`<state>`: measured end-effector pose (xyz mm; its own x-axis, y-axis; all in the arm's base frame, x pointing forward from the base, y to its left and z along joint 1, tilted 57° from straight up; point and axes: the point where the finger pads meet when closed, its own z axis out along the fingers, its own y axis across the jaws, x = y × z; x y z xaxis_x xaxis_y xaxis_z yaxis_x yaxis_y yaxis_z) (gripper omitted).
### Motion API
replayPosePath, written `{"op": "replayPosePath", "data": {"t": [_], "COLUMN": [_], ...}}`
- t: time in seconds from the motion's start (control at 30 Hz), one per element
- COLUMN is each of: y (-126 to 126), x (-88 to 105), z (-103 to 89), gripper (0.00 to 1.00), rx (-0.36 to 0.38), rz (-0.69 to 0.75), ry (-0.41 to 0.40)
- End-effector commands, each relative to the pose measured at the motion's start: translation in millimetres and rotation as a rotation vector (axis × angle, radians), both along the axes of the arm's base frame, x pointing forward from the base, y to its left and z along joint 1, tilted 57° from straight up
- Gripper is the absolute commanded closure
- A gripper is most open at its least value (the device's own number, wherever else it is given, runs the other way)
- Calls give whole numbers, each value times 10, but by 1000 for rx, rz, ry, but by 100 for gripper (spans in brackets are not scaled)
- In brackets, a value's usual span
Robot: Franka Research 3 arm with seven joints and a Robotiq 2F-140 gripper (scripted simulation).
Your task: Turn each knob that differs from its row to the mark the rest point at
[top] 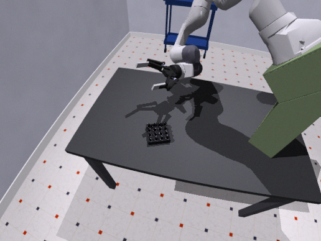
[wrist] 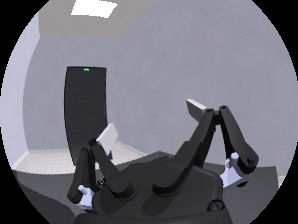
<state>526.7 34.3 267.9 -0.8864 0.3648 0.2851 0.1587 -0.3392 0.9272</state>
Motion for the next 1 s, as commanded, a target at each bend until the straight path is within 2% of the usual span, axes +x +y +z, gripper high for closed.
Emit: {"op": "replayPosePath", "data": {"t": [0.0,0.43,0.47,0.5,0.93,0.97], "y": [-7,-7,47,67,67,116], "x": [1,1,-21,-30,-30,-54], "z": [-35,-35,-116,-147,-147,-228], "gripper": [0,0,0,0,0,0], "rx": [-27,-27,-80,-99,-99,-153], "rz": [-11,-11,15,25,25,54], "ry": [-36,-36,-71,-85,-85,-123]}}
